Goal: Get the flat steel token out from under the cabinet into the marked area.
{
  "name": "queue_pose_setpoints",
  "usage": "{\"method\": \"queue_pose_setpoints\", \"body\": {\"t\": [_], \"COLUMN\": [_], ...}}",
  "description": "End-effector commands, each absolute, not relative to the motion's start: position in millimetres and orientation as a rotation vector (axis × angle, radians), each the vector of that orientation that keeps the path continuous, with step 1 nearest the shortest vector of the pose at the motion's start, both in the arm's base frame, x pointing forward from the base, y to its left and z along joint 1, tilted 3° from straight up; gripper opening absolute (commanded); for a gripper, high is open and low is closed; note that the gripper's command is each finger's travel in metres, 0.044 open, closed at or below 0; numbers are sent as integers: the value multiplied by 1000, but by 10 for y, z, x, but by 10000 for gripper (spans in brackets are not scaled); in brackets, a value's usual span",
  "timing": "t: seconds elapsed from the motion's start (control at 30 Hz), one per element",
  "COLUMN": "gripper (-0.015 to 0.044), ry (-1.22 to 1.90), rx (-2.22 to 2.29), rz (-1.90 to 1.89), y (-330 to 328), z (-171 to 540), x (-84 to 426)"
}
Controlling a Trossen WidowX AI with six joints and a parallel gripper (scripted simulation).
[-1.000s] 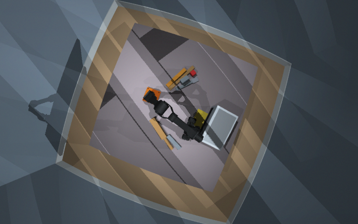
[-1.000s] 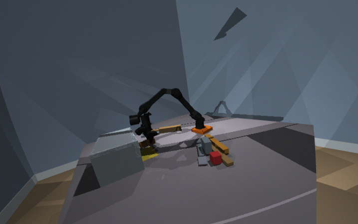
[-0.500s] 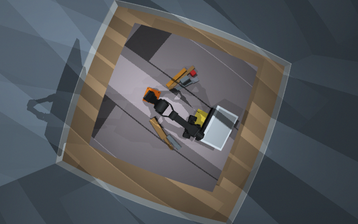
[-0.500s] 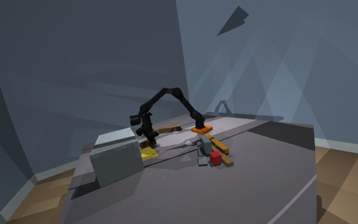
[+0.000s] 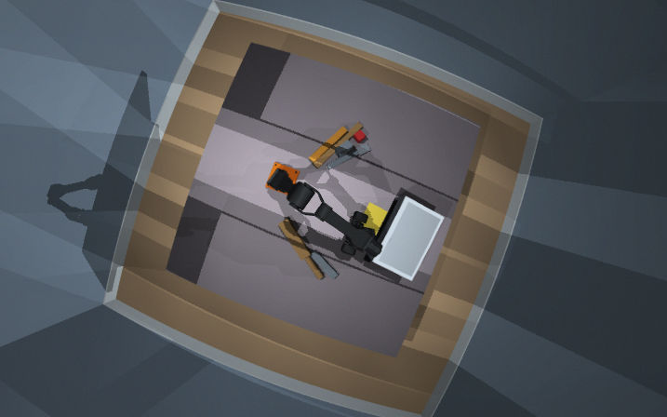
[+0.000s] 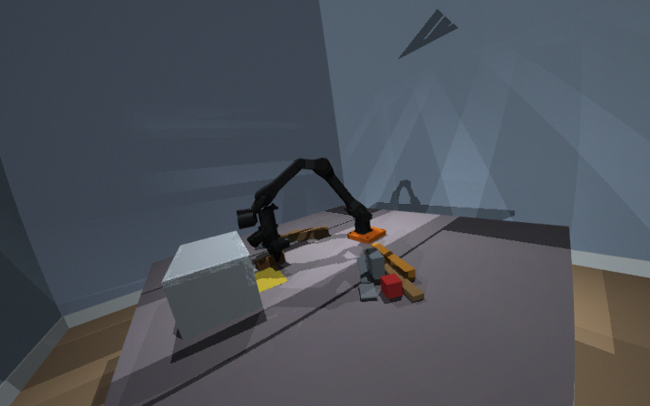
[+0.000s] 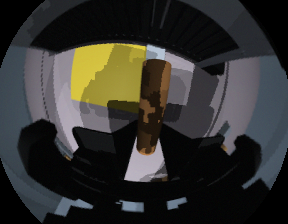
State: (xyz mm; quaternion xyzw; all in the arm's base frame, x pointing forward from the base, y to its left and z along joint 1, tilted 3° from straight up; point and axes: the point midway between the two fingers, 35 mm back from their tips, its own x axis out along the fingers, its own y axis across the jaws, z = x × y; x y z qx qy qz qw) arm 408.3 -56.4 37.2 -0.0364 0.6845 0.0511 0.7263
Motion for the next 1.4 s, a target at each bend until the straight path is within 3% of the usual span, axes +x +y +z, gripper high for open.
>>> {"method": "queue_pose_setpoints", "body": {"t": [0.0,1.37], "gripper": [0,0], "ry": [1508,1508], "rx": [-79,-77], "rz": [127,129], "y": [-473,-141], "z": [365,370], "x": [4078,4033]}}
